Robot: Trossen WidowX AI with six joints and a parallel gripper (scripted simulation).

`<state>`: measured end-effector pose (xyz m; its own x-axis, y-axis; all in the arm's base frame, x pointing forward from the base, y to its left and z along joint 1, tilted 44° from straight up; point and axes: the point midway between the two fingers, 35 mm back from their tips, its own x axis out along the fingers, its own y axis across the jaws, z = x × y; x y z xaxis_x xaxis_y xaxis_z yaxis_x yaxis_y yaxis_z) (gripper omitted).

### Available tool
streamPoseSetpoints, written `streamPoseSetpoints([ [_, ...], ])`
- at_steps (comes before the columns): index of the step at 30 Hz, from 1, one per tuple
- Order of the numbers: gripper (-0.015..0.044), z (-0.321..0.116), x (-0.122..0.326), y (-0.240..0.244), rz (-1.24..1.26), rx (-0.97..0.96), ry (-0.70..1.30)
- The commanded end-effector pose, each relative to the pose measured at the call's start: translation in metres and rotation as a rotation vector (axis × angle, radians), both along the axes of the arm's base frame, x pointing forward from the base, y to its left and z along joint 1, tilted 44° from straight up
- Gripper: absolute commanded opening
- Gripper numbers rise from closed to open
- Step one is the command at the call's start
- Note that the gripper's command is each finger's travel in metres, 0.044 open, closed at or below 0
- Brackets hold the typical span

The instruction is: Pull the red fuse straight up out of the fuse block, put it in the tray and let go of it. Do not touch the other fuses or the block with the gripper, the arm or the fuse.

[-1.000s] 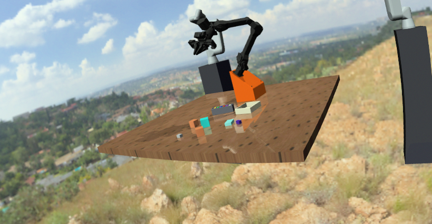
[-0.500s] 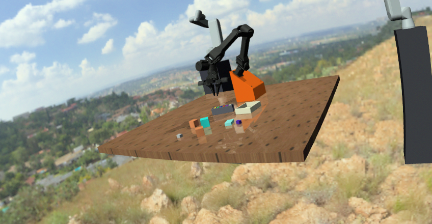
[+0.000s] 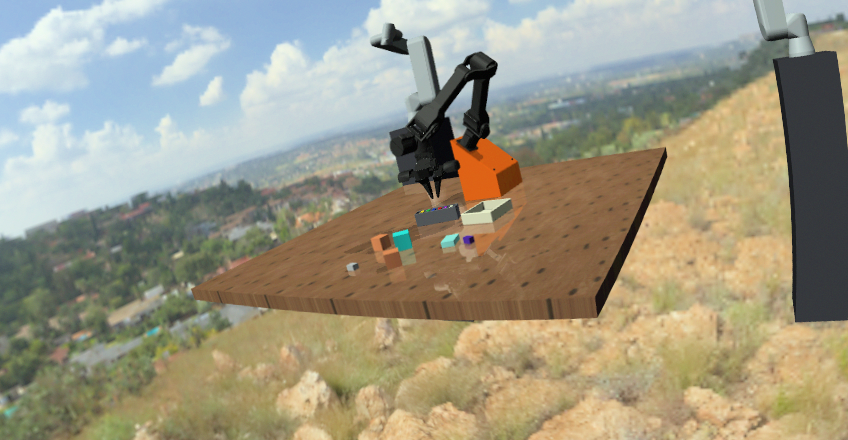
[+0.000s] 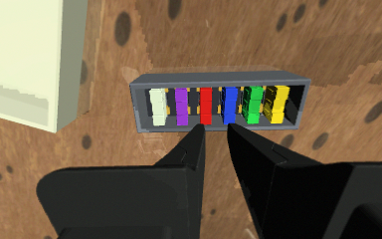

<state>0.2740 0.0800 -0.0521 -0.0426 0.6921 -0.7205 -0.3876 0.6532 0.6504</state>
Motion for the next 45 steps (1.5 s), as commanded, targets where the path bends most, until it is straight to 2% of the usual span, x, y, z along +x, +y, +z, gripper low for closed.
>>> streamPoseSetpoints([
  [1, 0.007, -0.004, -0.001, 0.004, -0.001, 0.004, 0.009],
  [45, 0.007, -0.024, -0.001, 0.029, -0.001, 0.006, 0.009],
])
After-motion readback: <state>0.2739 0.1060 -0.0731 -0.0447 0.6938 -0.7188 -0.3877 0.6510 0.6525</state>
